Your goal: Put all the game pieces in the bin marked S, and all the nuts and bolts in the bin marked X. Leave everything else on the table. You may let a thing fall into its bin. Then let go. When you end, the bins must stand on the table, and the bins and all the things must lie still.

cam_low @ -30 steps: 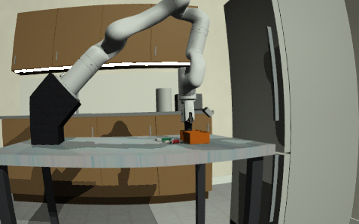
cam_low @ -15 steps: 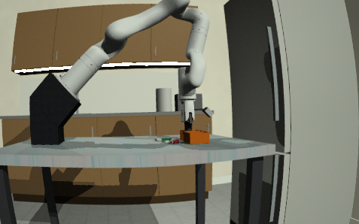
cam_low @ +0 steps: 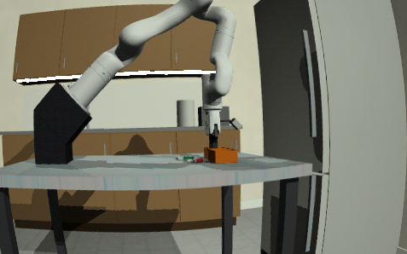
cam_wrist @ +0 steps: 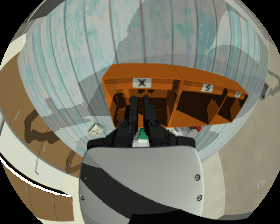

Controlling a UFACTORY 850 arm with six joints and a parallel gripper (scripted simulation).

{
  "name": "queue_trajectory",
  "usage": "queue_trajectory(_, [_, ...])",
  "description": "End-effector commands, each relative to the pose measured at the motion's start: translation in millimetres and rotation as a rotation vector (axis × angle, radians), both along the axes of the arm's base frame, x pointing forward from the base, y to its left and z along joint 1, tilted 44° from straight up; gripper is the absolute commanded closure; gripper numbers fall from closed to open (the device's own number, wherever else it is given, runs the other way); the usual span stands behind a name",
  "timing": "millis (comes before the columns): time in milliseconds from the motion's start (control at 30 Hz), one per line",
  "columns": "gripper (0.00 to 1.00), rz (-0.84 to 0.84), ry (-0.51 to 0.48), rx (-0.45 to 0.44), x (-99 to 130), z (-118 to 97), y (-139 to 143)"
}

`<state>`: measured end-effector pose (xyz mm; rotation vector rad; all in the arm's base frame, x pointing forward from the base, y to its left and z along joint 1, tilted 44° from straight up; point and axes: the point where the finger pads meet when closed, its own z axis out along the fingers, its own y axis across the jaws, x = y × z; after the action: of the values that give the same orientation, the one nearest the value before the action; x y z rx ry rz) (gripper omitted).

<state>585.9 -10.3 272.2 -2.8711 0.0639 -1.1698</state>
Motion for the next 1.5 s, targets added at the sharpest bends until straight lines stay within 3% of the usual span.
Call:
queue_trajectory(0, [0.93, 0.0, -0.001, 0.0, -4.0, 4.9, -0.2])
queue_trajectory(833, [0.93, 0.0, -0.001, 0.0, -37.3, 39.0, -1.2])
queue_trajectory(1300, [0.93, 0.0, -0.001, 0.0, -118.6, 122.3, -3.8])
queue_trajectory(1467, [0.93, 0.0, -0.001, 0.0, -118.6, 122.3, -3.8])
